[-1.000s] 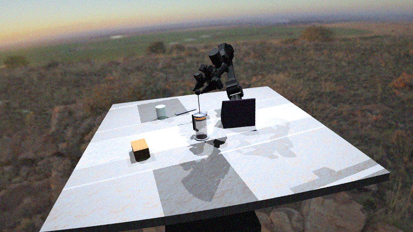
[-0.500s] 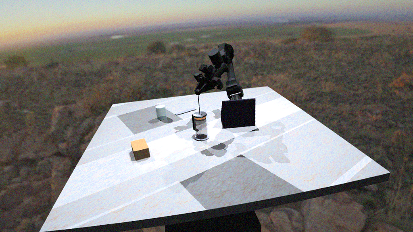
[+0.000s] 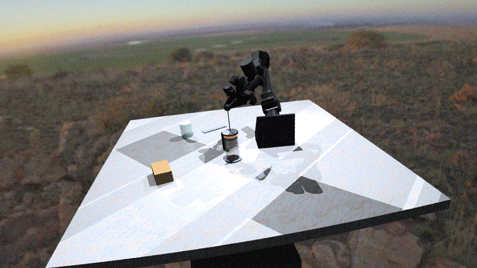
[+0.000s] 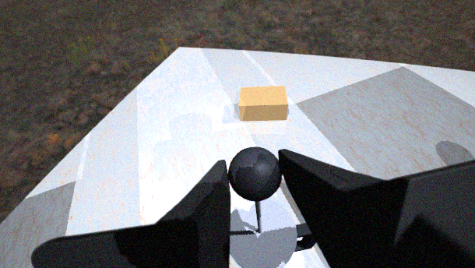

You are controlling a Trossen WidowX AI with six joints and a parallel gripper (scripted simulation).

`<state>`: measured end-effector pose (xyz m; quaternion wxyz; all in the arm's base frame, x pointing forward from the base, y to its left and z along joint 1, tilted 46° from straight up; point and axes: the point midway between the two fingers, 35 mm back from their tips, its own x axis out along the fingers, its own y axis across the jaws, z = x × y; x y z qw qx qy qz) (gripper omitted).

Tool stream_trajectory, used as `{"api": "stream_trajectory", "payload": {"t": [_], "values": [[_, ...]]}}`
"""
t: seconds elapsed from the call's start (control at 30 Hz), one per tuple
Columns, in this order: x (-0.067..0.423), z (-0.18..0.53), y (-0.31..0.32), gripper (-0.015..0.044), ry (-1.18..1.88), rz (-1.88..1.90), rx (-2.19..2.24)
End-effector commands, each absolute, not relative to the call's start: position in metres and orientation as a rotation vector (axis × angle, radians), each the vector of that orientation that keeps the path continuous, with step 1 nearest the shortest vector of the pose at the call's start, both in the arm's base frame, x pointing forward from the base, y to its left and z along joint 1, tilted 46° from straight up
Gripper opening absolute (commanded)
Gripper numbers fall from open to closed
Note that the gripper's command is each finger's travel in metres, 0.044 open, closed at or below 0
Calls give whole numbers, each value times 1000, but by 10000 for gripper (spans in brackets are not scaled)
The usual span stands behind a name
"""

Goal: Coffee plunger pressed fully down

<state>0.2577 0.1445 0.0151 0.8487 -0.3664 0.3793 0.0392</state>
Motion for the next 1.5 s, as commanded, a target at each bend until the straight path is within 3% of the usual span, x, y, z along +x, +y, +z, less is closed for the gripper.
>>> {"api": "stream_trajectory", "payload": {"t": [0.0, 1.47], "values": [[253, 1, 133, 120, 834, 80, -788], [256, -53, 91, 120, 831, 80, -791]]}}
